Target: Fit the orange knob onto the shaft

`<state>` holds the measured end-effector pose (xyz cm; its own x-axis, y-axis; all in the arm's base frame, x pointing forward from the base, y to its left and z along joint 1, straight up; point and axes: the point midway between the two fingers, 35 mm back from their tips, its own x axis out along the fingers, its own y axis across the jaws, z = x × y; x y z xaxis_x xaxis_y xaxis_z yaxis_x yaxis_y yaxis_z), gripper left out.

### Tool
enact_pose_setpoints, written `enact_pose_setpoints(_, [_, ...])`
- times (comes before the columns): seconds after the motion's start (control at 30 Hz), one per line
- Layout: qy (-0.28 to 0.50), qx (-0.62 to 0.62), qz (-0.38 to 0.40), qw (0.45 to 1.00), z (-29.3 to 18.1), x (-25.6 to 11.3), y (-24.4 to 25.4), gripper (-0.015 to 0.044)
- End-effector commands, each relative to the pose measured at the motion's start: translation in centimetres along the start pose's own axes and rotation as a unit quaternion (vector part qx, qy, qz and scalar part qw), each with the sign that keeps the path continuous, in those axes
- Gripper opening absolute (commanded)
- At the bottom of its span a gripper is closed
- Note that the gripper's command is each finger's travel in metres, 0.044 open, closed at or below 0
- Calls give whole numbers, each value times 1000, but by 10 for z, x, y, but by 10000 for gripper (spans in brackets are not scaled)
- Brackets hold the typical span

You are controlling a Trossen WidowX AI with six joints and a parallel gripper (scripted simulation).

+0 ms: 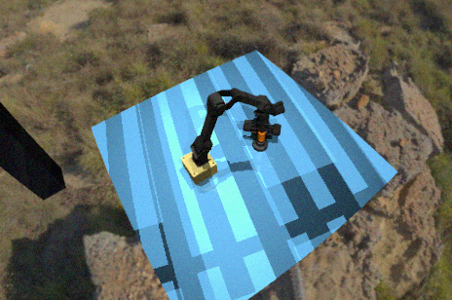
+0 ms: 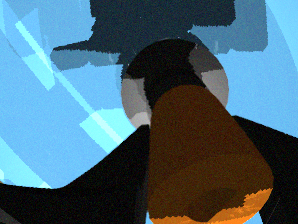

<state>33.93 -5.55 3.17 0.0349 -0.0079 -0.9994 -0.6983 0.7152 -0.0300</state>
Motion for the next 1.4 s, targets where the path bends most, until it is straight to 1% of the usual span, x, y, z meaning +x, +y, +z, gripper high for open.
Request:
enact_pose_setpoints(0.0, [-1, -4, 2, 1000, -1, 1, 2, 0])
enact_pose_setpoints(0.57, [-1, -4, 2, 1000, -1, -3, 3, 0])
enact_pose_setpoints(0.63, [-1, -16, 2, 1000, -1, -3, 3, 0])
enact_pose_setpoints(0.83, [-1, -108, 1, 994, 0, -4, 1, 0])
enact_pose_setpoints(1.37, [-1, -108, 1, 994, 0, -1, 2, 0])
